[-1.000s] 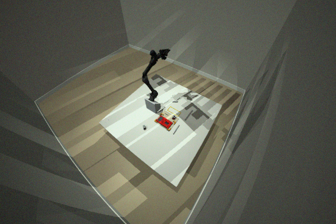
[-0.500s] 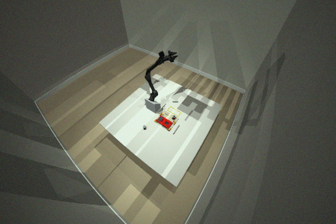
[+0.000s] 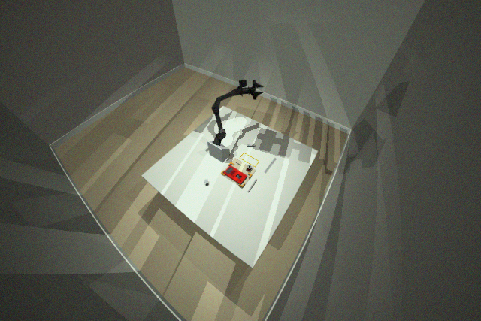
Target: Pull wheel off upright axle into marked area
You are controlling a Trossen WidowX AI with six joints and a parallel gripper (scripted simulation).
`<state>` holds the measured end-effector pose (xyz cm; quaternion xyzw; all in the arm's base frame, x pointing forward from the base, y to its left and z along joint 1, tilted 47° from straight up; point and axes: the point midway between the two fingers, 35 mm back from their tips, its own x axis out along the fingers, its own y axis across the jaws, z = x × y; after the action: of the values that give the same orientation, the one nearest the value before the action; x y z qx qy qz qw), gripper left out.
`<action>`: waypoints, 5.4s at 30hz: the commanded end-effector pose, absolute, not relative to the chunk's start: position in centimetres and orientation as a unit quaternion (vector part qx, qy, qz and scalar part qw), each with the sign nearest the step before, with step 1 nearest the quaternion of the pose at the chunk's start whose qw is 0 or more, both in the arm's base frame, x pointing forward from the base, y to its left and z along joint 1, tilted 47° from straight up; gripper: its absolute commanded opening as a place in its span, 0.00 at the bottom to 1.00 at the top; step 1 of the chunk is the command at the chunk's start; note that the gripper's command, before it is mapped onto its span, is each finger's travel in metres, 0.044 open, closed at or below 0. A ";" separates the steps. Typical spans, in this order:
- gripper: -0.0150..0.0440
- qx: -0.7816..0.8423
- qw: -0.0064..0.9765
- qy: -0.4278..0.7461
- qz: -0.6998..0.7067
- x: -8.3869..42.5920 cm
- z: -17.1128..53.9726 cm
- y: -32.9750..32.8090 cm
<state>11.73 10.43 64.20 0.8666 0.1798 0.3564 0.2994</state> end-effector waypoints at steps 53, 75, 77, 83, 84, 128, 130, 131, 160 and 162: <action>0.76 0.629 0.584 0.504 -0.096 39.8 21.7 20.4; 0.76 0.581 0.337 0.706 -0.226 36.5 2.3 12.2; 0.76 0.585 0.304 0.716 -0.229 35.8 1.2 11.6; 0.76 0.586 0.292 0.720 -0.230 35.6 0.8 11.4; 0.76 0.586 0.292 0.720 -0.230 35.6 0.8 11.4; 0.36 0.583 0.295 0.722 -0.228 34.0 -3.7 16.7; 0.27 0.583 0.295 0.722 -0.228 34.0 -3.6 16.7; 0.25 0.583 0.295 0.722 -0.228 34.0 -3.6 16.7; 0.25 0.584 0.294 0.721 -0.229 34.2 -3.0 16.0; 0.25 0.584 0.294 0.721 -0.229 34.2 -2.9 15.9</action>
<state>33.96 16.30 -3.30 0.5811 0.7237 -0.2299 0.2926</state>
